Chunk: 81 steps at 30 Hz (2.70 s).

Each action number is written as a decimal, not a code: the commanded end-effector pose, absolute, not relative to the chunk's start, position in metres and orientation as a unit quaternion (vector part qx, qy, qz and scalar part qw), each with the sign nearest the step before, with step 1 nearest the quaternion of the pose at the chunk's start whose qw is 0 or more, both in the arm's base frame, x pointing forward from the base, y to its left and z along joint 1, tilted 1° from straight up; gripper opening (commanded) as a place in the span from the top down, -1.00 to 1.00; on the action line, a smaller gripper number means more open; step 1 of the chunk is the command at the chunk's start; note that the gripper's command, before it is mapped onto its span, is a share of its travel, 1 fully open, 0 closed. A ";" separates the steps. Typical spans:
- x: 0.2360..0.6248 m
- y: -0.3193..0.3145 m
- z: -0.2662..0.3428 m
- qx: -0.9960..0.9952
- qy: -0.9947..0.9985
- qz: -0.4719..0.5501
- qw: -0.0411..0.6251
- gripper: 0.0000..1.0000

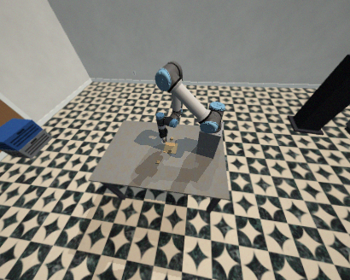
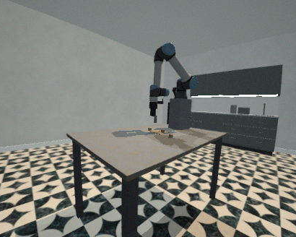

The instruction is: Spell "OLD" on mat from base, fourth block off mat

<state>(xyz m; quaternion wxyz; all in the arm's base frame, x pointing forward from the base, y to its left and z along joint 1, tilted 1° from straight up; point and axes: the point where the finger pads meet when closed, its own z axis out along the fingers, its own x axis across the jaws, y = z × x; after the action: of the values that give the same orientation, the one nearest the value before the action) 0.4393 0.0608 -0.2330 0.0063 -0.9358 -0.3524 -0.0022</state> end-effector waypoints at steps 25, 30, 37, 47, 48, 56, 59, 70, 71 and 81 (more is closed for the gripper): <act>0.385 0.060 -0.220 -0.996 -0.084 -0.001 0.007 0.01; 0.384 0.060 -0.220 -0.997 -0.078 -0.001 0.007 0.01; 0.384 0.060 -0.220 -0.997 -0.078 -0.001 0.007 0.01; 0.384 0.060 -0.221 -0.997 -0.078 -0.001 0.007 0.01; 0.384 0.060 -0.222 -0.997 -0.077 -0.001 0.006 0.01; 0.384 0.061 -0.233 -0.997 -0.076 -0.001 0.006 0.01; 0.384 0.061 -0.243 -0.997 -0.076 -0.001 0.006 0.01; 0.383 0.062 -0.290 -0.997 -0.076 -0.001 0.006 0.01; 0.383 0.062 -0.294 -0.997 -0.076 -0.001 0.006 0.01; 0.383 0.062 -0.315 -0.997 -0.076 -0.001 0.006 0.01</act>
<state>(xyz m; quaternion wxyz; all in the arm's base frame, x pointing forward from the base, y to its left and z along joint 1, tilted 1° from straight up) 0.3822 0.0620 -0.3055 0.0066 -0.9971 -0.0764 -0.0004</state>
